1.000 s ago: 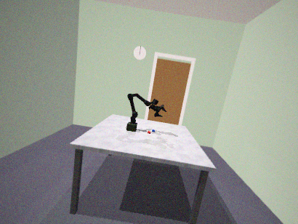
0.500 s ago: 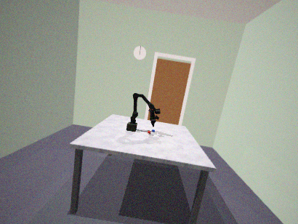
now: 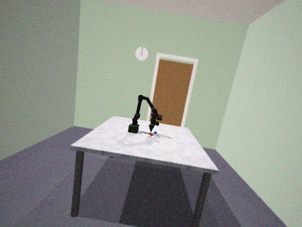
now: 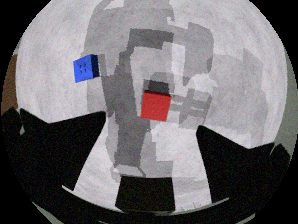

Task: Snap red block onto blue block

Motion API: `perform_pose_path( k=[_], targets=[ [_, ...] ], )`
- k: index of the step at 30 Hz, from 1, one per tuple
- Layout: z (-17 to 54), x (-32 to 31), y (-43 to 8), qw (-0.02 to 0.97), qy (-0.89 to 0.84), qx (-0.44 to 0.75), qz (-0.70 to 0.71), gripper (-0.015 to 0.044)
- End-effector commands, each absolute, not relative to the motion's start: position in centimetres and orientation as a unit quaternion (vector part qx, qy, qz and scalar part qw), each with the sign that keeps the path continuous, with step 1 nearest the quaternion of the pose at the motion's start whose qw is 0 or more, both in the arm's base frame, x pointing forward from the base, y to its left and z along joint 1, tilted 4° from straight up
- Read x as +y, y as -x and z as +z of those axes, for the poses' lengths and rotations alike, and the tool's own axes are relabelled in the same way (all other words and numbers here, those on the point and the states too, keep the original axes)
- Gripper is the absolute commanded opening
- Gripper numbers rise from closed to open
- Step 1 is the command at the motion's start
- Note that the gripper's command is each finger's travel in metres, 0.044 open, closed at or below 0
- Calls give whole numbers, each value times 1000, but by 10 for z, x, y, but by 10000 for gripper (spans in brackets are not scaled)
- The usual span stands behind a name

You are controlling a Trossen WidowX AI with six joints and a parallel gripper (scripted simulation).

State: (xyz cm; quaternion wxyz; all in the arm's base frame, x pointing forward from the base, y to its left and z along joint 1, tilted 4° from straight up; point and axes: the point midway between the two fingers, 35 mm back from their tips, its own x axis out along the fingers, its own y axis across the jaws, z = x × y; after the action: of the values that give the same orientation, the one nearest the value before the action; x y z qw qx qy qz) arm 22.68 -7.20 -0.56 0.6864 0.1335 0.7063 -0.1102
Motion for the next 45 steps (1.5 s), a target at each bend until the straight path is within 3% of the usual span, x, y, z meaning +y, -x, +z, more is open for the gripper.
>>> perform_pose_path(
  k=[1, 27, 38, 45],
  targets=[
    [-12, -73, -227, 686, -134, 706, -114, 440],
    [-55, -74, -226, 686, -134, 706, -114, 440],
    [-55, -74, -226, 686, -134, 706, -114, 151],
    [-55, -74, -226, 686, -134, 706, -114, 105]
  ],
)
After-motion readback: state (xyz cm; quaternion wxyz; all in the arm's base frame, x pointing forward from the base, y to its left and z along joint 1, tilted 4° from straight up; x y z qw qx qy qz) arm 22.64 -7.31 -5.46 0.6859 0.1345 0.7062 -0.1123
